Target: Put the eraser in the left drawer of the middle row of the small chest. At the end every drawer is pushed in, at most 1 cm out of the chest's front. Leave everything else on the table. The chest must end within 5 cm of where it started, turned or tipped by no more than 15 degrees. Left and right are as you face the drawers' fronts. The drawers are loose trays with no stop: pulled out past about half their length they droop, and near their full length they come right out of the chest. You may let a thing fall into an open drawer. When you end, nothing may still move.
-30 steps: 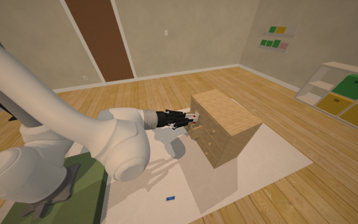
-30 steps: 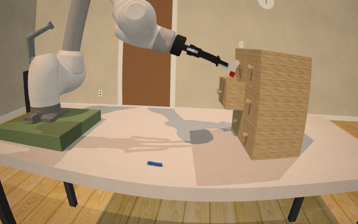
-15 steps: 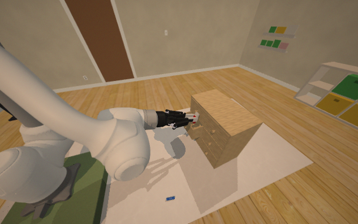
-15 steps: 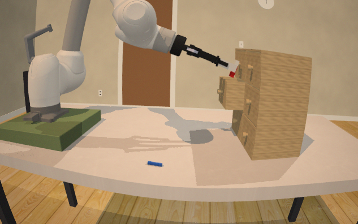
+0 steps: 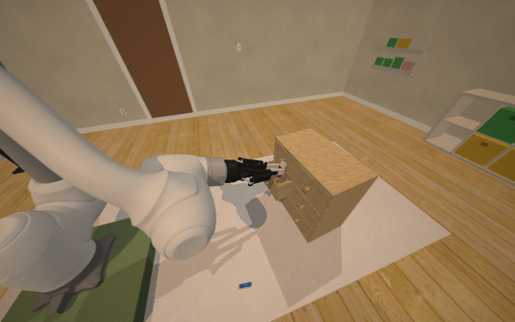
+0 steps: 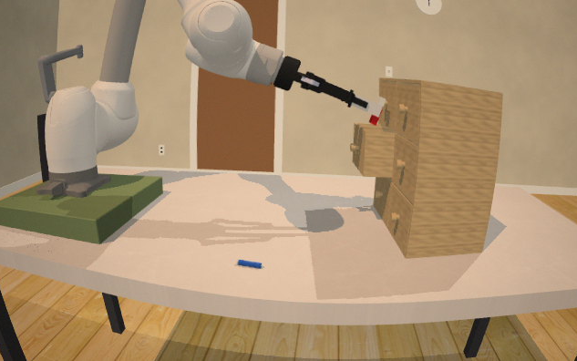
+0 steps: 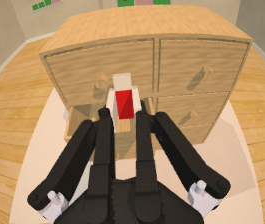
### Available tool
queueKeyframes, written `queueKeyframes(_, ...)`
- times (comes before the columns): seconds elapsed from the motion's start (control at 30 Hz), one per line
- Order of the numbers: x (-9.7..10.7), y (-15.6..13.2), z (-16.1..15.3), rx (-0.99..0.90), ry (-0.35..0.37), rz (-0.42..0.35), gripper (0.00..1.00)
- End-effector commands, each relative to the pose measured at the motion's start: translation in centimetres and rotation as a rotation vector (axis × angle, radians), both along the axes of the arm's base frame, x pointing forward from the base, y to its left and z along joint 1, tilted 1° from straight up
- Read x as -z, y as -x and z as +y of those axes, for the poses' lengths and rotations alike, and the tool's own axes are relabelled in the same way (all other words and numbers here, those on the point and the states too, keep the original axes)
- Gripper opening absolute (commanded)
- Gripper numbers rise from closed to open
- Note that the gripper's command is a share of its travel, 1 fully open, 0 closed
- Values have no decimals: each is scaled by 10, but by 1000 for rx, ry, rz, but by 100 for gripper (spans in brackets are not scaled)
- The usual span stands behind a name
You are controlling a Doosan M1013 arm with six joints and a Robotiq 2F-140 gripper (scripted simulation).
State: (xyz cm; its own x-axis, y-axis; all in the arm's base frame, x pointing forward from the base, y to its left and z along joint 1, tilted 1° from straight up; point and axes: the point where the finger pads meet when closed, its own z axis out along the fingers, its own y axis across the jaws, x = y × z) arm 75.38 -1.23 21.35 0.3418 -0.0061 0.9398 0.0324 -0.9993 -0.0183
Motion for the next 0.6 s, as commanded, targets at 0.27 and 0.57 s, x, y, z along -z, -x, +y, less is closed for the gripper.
queueKeyframes(0.27,-4,-1,1,0,2,-1,11)
queueKeyframes(0.57,-4,-1,1,0,2,-1,11)
